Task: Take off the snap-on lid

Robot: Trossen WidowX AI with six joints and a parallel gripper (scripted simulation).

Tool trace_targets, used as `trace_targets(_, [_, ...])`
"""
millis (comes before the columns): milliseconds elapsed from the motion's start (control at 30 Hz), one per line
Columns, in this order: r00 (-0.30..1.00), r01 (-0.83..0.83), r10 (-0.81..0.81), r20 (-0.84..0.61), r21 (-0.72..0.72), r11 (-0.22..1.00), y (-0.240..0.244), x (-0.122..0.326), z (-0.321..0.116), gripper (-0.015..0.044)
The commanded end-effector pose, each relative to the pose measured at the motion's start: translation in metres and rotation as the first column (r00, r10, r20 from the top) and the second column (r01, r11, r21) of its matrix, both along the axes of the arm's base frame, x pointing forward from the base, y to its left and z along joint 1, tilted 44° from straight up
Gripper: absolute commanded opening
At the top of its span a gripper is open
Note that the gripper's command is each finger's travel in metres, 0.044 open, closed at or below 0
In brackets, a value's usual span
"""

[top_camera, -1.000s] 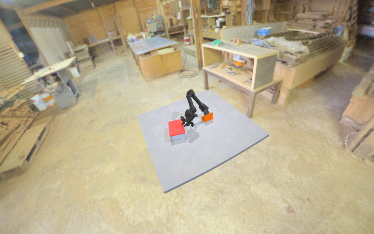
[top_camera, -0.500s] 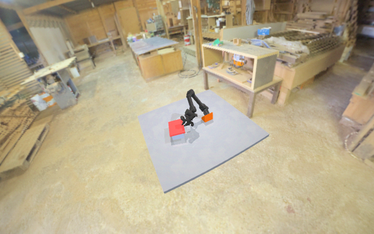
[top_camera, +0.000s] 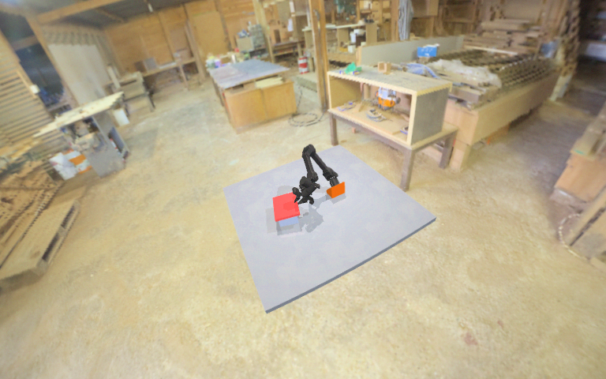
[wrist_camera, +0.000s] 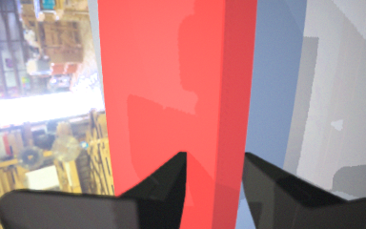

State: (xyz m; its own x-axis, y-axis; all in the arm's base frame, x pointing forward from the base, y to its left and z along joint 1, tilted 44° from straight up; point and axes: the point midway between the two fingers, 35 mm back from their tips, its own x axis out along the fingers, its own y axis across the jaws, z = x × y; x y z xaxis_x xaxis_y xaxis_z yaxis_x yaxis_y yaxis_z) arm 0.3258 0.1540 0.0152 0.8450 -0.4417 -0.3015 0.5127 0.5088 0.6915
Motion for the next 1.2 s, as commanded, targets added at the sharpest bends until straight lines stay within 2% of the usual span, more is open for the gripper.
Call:
trace_targets(0, [1.0,-0.005,0.005,0.013,0.003,1.0,0.0049,-0.0014,0.0045,0.0])
trace_targets(1167, [1.0,-0.004,0.004,0.005,0.0,1.0,0.0026,0.0018,0.0027,0.0])
